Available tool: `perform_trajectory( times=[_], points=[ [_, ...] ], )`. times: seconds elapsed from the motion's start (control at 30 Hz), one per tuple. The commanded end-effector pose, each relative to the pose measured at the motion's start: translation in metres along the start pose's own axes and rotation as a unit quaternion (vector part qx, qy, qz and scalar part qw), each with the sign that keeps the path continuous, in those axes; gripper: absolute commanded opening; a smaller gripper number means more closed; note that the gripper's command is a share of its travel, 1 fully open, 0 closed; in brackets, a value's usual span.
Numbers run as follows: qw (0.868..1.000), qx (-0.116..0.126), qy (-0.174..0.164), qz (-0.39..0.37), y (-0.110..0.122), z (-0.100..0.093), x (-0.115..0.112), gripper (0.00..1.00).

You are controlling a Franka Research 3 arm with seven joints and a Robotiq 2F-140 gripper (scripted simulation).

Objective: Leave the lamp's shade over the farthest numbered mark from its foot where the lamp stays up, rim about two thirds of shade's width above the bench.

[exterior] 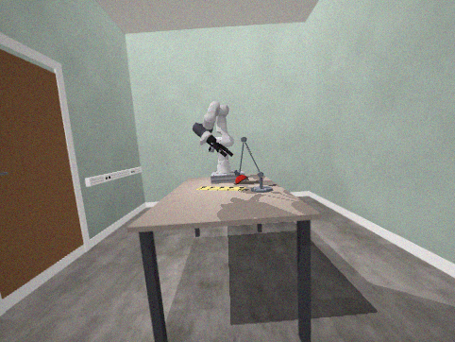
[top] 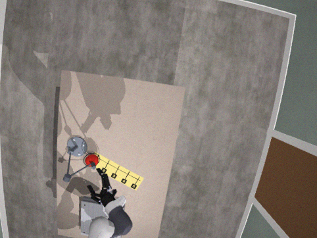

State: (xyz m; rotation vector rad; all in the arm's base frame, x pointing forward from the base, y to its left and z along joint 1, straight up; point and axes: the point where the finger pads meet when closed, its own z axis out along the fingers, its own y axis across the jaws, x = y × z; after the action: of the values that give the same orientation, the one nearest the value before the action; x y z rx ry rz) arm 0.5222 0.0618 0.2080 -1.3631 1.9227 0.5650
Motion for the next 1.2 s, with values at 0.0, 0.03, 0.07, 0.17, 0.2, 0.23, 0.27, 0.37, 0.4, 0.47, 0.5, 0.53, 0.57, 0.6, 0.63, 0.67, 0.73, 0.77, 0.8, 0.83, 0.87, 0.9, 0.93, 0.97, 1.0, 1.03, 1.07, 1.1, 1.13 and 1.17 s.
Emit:
perform_trajectory(
  times=[0.0, 0.03, 0.07, 0.17, 0.2, 0.23, 0.27, 0.37, 0.4, 0.47, 0.5, 0.53, 0.57, 0.6, 0.63, 0.67, 0.73, 0.77, 0.8, 0.83, 0.87, 0.9, 0.93, 0.97, 1.0, 1.03, 1.07, 1.1, 1.13, 1.17],
  points=[
    [1.000, -0.008, -0.002, 0.005, 0.0048, -0.0093, -0.0018, 1.00],
    [1.000, -0.008, -0.002, 0.005, 0.0048, -0.0093, -0.0018, 1.00],
    [1.000, -0.007, -0.001, 0.004, 0.0044, -0.0092, -0.0016, 1.00],
    [1.000, -0.005, -0.001, 0.003, 0.0032, -0.0086, -0.0013, 1.00],
    [1.000, -0.005, -0.001, 0.003, 0.0028, -0.0084, -0.0011, 1.00],
    [1.000, -0.004, -0.001, 0.003, 0.0024, -0.0082, -0.0010, 1.00],
    [1.000, -0.003, -0.001, 0.002, 0.0020, -0.0081, -0.0009, 1.00],
    [1.000, -0.001, -0.001, 0.001, 0.0008, -0.0075, -0.0005, 1.00],
    [1.000, -0.001, 0.000, 0.001, 0.0004, -0.0073, -0.0004, 1.00],
    [1.000, 0.001, 0.000, 0.000, -0.0004, -0.0069, -0.0001, 1.00],
    [1.000, 0.001, 0.000, 0.000, -0.0008, -0.0068, 0.0000, 1.00],
    [1.000, 0.002, 0.000, 0.000, -0.0012, -0.0066, 0.0002, 1.00],
    [1.000, 0.002, 0.000, 0.000, -0.0012, -0.0066, 0.0002, 1.00],
    [1.000, 0.002, 0.000, 0.000, -0.0012, -0.0066, 0.0002, 1.00],
    [1.000, 0.002, 0.000, 0.000, -0.0011, -0.0066, 0.0001, 1.00],
    [1.000, 0.002, 0.000, 0.000, -0.0010, -0.0067, 0.0001, 1.00],
    [1.000, 0.001, 0.000, 0.000, -0.0008, -0.0068, 0.0001, 1.00],
    [1.000, 0.001, 0.000, 0.000, -0.0007, -0.0069, 0.0001, 1.00],
    [1.000, 0.001, 0.000, 0.000, -0.0006, -0.0069, 0.0000, 1.00],
    [1.000, 0.001, 0.000, 0.000, -0.0005, -0.0070, 0.0000, 1.00],
    [1.000, 0.001, 0.000, 0.000, -0.0004, -0.0071, 0.0000, 1.00],
    [1.000, 0.000, 0.000, 0.001, -0.0003, -0.0071, 0.0000, 1.00],
    [1.000, 0.000, 0.000, 0.001, -0.0002, -0.0072, 0.0000, 1.00],
    [1.000, 0.000, 0.000, 0.001, -0.0001, -0.0072, -0.0001, 1.00],
    [1.000, 0.000, 0.000, 0.001, -0.0001, -0.0073, -0.0001, 1.00],
    [1.000, 0.000, 0.000, 0.001, 0.0000, -0.0074, -0.0001, 1.00],
    [1.000, 0.000, 0.000, 0.001, 0.0001, -0.0074, -0.0001, 1.00],
    [1.000, -0.001, 0.000, 0.001, 0.0002, -0.0075, -0.0001, 1.00],
    [1.000, -0.001, 0.000, 0.001, 0.0002, -0.0075, -0.0001, 1.00],
    [1.000, -0.001, 0.000, 0.001, 0.0002, -0.0075, -0.0001, 1.00]
  ],
)
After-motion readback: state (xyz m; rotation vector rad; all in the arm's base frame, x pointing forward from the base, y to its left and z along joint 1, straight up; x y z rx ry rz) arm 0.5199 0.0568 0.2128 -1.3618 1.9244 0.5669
